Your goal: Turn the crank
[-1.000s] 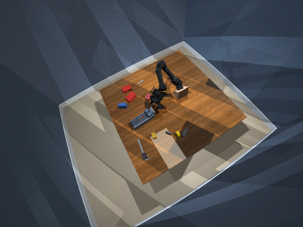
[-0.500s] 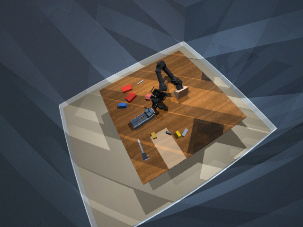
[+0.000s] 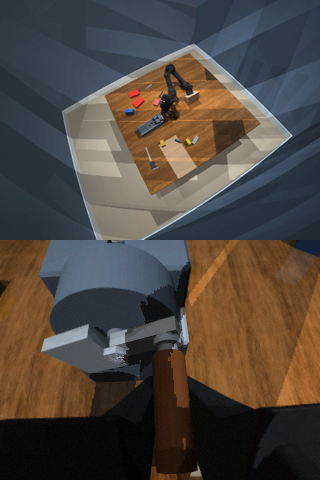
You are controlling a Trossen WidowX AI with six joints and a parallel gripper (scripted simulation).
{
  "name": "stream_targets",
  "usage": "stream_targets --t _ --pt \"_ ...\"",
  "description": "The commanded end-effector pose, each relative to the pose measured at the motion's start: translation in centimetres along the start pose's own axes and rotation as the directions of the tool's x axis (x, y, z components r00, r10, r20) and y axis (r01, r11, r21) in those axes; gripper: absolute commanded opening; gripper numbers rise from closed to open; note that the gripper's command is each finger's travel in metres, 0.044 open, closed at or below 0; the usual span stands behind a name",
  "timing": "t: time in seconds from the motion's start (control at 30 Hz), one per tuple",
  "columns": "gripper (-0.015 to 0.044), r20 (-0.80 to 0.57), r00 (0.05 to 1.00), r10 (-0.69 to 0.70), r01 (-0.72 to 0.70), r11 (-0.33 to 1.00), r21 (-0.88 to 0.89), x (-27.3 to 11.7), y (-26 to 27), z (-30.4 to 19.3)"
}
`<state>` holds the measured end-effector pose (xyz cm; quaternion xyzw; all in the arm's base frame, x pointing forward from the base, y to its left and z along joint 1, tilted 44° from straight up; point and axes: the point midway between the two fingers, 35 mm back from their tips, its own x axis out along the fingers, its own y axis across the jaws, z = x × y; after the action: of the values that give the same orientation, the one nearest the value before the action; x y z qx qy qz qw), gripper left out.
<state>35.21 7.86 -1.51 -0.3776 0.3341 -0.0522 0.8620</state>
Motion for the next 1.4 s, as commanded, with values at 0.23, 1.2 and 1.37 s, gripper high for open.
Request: stream_targets --t 0.23,1.2,1.37 --pt "0.0 -0.002 1.0 -0.002 0.002 1.0 -0.005 0.9 -0.4 -0.8" --pt "0.0 -0.002 1.0 -0.003 0.003 1.0 -0.006 3.0 1.6 -2.9" --pt "0.0 -0.002 1.0 -0.003 0.003 1.0 -0.006 3.1 2.2 -3.1"
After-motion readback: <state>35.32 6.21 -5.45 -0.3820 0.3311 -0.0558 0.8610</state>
